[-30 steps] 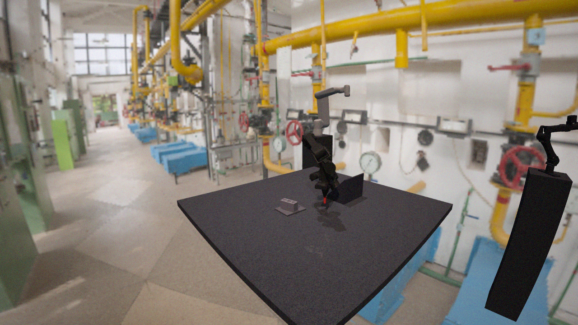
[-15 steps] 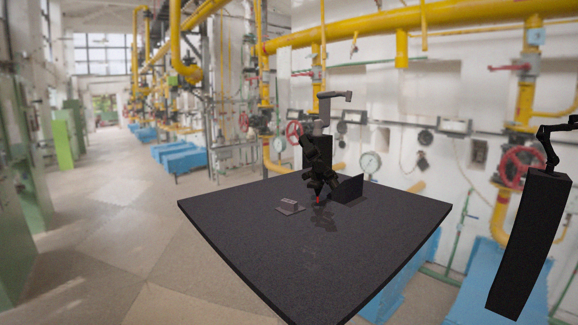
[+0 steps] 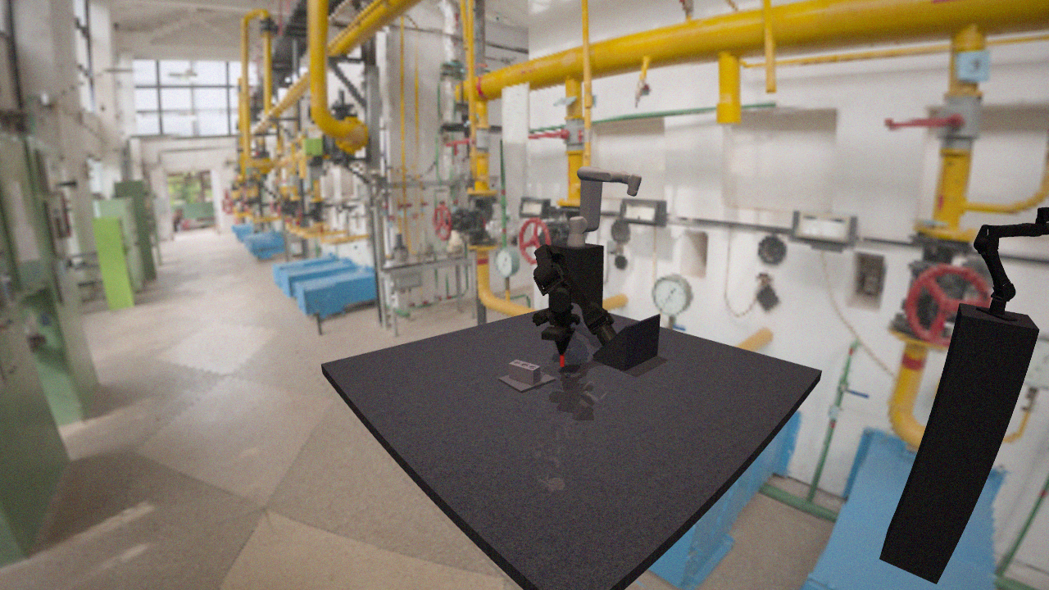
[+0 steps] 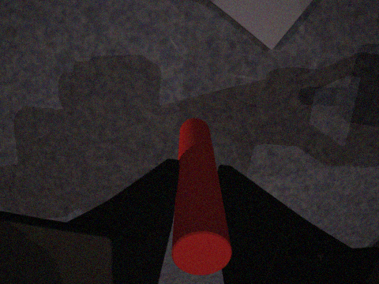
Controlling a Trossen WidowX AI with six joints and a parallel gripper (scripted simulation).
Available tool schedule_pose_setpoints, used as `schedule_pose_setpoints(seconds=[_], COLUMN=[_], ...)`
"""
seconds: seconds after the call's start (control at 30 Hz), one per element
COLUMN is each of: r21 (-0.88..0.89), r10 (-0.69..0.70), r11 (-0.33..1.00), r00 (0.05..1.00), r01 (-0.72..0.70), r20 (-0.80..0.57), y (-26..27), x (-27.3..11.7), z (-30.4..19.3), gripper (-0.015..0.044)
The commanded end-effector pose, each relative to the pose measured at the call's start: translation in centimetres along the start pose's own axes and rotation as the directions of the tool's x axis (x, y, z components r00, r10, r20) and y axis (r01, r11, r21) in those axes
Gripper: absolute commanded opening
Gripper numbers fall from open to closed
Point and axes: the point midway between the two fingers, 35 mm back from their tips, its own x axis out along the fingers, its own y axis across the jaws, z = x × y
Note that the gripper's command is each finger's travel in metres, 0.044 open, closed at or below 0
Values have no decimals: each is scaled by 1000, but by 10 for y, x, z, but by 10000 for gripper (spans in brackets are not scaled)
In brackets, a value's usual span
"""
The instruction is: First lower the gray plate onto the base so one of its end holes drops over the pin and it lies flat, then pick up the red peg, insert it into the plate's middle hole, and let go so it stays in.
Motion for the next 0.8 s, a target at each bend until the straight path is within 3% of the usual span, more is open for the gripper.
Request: schedule_pose_setpoints(seconds=[0.0, 0.77], r21=[1, 13], r10=[9, 5], r11=[1000, 1000], r00=[1000, 1000], r01=[-9, -5], r20=[4, 11], y=[2, 0], x=[-3, -3], z=[15, 82], gripper=[0, 0])
